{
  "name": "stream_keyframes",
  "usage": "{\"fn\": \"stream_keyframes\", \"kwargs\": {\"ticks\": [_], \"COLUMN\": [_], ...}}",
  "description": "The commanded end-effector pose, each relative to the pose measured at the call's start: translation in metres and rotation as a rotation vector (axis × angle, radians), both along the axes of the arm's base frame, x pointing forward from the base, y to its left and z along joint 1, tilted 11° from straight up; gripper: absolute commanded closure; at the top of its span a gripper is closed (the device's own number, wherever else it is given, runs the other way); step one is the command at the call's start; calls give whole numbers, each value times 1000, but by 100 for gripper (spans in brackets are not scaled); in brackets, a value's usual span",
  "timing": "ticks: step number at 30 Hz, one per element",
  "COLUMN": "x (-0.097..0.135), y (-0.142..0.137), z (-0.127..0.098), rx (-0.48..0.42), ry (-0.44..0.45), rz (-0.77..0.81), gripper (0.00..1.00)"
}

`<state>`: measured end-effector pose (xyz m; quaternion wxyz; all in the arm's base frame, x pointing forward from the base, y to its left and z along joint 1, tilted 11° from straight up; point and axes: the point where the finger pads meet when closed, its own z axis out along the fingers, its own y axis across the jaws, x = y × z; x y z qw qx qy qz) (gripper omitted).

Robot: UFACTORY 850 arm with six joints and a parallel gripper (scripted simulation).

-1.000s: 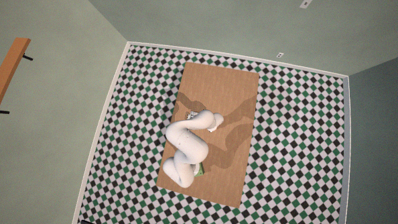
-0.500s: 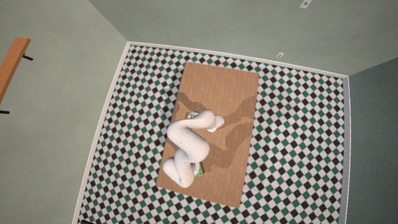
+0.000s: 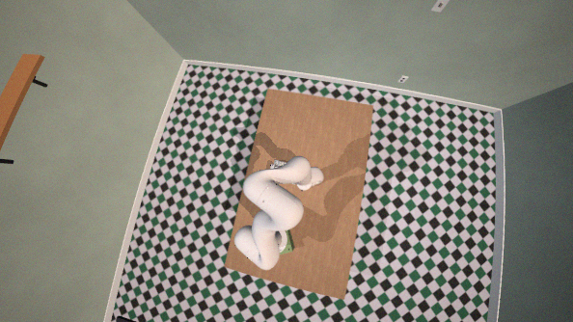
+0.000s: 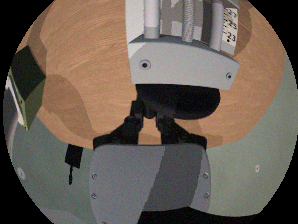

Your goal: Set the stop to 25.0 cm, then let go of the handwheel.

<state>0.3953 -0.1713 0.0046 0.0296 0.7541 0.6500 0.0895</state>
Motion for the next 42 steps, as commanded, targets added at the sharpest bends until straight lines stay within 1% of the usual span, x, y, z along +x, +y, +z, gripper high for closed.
{"fn": "stream_keyframes", "kwargs": {"ticks": [1, 5, 9, 14, 31, 42], "x": [2, 5, 15, 26, 40, 45], "y": [0, 0, -1, -2, -4, -5], "z": [-5, -10, -19, -23, -21, -19], "rx": [-5, -5, -5, -5, -5, -5], "ry": [-4, -4, -4, -4, -4, -4], "rz": [-1, -1, -1, -1, -1, -1], "gripper": [94, 94, 94, 94, 94, 94]}}
